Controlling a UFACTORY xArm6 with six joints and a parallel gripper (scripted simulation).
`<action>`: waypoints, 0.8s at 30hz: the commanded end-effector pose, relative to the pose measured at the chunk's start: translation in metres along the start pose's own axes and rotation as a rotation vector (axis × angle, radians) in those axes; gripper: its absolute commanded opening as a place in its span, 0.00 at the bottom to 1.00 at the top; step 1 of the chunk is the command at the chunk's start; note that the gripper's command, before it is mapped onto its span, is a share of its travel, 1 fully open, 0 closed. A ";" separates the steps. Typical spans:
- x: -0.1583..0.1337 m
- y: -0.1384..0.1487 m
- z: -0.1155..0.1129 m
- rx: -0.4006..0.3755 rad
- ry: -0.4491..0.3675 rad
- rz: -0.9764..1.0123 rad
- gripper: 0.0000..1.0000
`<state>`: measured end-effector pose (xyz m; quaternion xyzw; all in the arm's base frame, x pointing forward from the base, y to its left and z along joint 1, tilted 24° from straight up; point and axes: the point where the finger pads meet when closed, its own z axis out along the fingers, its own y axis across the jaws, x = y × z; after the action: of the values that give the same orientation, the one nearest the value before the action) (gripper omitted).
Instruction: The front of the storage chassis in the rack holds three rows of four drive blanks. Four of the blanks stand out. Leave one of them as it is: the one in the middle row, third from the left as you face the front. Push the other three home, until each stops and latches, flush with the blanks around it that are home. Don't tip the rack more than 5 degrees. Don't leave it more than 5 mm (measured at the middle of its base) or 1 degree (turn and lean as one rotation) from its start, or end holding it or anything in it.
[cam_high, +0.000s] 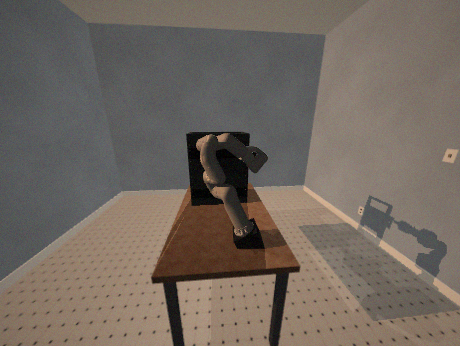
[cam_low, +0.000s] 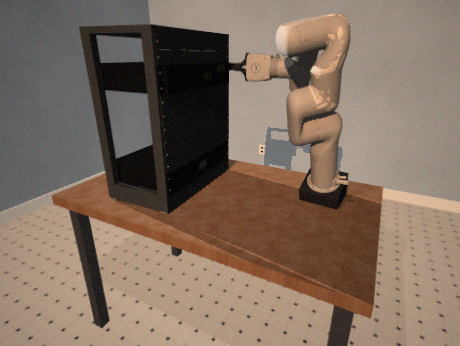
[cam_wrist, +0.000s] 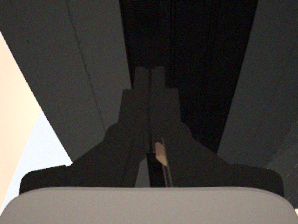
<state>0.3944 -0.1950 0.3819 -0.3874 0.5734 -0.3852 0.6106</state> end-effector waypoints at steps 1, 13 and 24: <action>0.000 -0.001 0.002 0.002 -0.001 -0.002 0.00; 0.000 -0.001 0.002 0.002 -0.001 -0.002 0.00; 0.000 -0.001 0.012 0.002 -0.001 -0.002 0.00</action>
<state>0.4031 -0.1946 0.3825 -0.3874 0.5734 -0.3851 0.6106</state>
